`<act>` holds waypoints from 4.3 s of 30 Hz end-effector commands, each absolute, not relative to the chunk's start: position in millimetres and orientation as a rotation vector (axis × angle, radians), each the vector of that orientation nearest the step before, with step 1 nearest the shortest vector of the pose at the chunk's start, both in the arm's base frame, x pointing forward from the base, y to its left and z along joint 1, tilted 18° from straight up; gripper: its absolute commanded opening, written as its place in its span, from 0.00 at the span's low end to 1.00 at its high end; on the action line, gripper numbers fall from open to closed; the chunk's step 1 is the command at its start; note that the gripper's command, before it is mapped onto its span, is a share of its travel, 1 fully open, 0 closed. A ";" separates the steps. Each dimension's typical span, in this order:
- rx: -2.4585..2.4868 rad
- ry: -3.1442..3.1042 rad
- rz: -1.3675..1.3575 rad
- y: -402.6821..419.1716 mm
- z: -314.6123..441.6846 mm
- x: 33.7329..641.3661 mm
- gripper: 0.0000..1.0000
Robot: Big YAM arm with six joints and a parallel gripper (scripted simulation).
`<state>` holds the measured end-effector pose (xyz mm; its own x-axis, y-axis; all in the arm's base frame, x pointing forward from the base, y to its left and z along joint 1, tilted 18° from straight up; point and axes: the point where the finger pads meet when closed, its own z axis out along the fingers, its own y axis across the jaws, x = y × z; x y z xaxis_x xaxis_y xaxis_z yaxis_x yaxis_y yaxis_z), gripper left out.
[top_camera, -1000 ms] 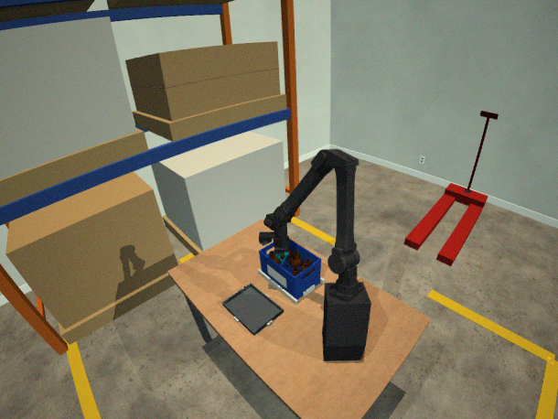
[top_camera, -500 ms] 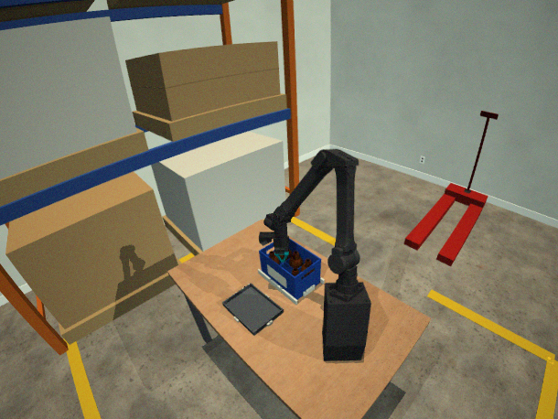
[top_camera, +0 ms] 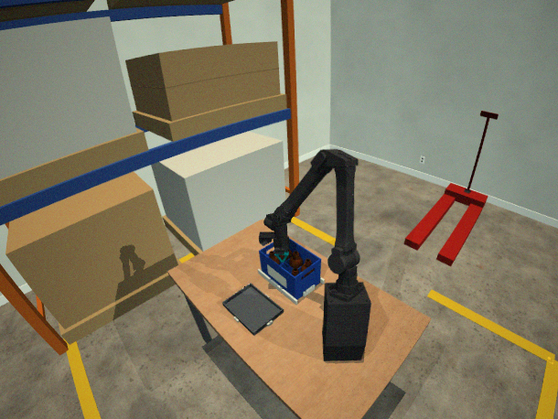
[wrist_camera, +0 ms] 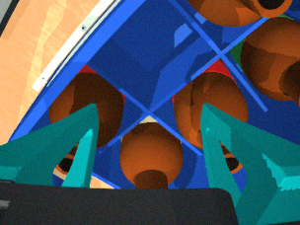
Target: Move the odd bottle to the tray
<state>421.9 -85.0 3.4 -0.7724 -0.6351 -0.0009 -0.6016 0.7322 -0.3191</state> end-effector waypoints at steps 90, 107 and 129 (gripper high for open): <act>-1.012 2.818 -0.461 -98.5 -36.6 430.9 0.00; -1.012 2.818 -0.461 -98.5 -36.6 430.9 0.00; -1.012 2.818 -0.461 -98.5 -36.6 430.9 0.00</act>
